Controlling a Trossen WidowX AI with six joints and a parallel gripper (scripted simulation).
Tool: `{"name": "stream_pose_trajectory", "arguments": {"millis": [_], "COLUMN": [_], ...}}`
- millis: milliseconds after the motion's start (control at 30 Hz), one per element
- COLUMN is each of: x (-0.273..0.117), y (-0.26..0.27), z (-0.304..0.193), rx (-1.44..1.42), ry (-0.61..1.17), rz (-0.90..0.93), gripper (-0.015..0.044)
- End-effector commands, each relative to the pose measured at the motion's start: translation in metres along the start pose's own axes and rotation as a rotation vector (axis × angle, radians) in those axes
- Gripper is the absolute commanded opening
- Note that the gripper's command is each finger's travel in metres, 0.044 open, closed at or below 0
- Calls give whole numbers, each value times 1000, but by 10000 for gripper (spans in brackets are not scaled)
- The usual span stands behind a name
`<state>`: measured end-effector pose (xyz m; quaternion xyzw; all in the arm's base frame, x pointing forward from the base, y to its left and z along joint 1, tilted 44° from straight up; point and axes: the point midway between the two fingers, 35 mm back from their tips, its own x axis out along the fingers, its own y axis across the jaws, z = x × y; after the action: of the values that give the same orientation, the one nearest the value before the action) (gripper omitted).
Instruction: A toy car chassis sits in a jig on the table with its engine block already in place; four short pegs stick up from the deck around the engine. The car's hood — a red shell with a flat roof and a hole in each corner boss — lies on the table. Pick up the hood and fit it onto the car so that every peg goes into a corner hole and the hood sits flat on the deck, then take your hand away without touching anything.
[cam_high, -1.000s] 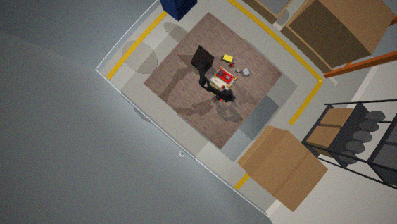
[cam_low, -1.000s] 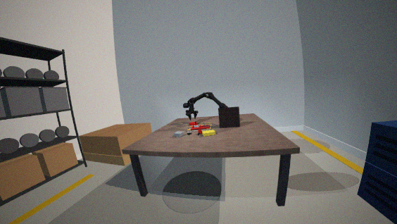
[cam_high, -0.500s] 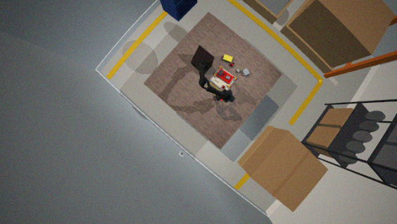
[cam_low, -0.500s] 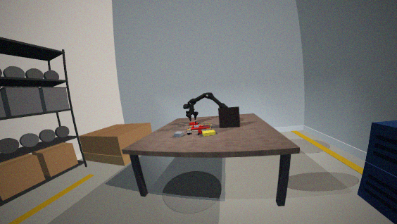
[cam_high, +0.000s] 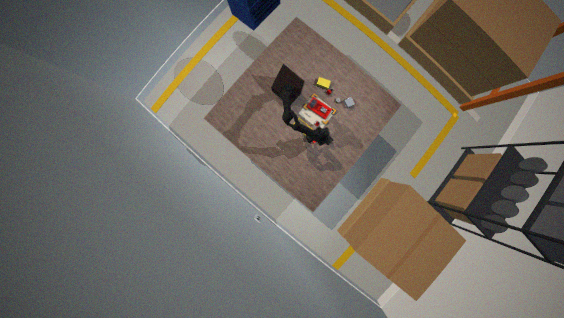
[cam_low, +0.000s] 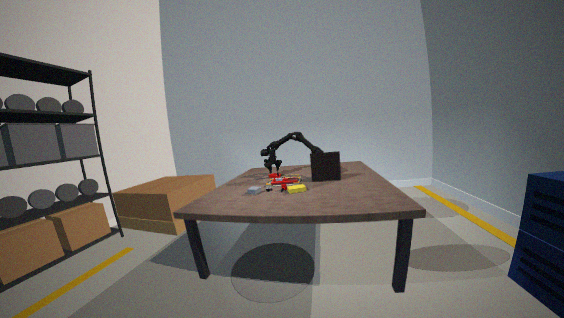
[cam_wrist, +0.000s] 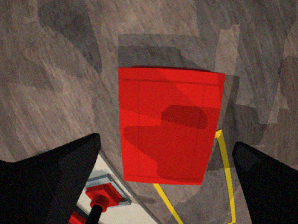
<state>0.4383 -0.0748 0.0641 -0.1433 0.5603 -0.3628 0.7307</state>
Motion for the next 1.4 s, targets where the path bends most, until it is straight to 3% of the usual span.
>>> {"name": "stream_pose_trajectory", "arguments": {"millis": [0, 1367], "x": [6, 27], "y": [0, 0], "z": [-2, -3], "rx": [-8, -8], "ry": [5, 4], "rz": [-4, -5], "gripper": [440, 440]}}
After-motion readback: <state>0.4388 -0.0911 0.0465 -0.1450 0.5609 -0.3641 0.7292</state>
